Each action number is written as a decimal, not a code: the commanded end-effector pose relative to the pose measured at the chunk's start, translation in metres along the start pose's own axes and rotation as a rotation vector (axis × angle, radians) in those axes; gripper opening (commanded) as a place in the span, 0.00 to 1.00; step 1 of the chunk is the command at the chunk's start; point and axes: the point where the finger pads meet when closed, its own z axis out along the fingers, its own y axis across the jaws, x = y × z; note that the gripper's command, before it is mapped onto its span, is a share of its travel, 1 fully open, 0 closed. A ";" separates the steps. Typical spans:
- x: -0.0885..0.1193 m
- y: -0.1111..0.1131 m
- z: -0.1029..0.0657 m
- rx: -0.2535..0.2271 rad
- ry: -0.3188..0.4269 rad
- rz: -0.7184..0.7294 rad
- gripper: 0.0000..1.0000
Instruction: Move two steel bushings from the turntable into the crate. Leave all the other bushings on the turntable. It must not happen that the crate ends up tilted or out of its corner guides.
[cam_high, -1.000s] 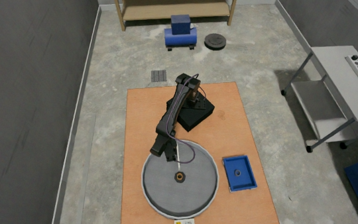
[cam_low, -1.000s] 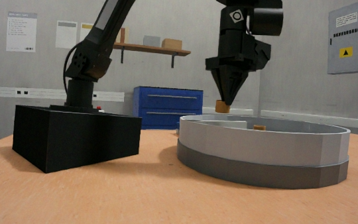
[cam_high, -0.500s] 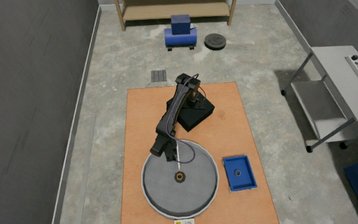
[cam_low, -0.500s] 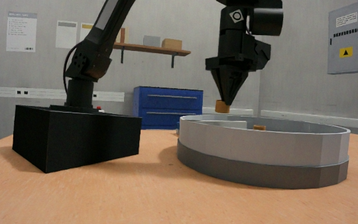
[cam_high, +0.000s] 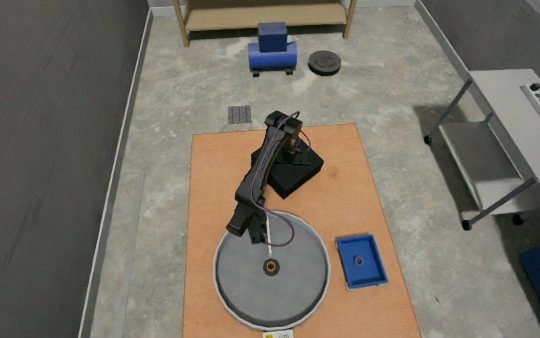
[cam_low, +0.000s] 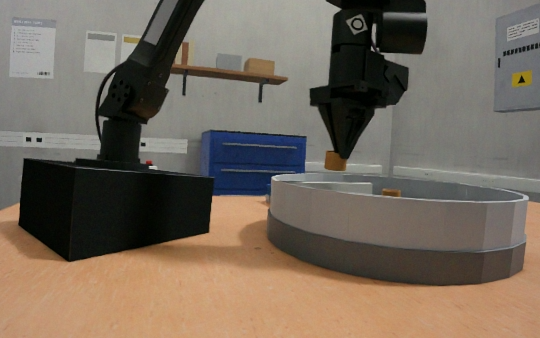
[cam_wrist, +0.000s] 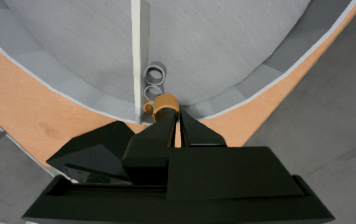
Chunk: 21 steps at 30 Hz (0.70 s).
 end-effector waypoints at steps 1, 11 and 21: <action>-0.010 -0.007 -0.023 0.033 -0.062 0.004 0.00; -0.030 0.001 -0.011 0.004 -0.033 -0.002 0.00; -0.071 0.006 -0.012 0.004 -0.033 -0.002 0.00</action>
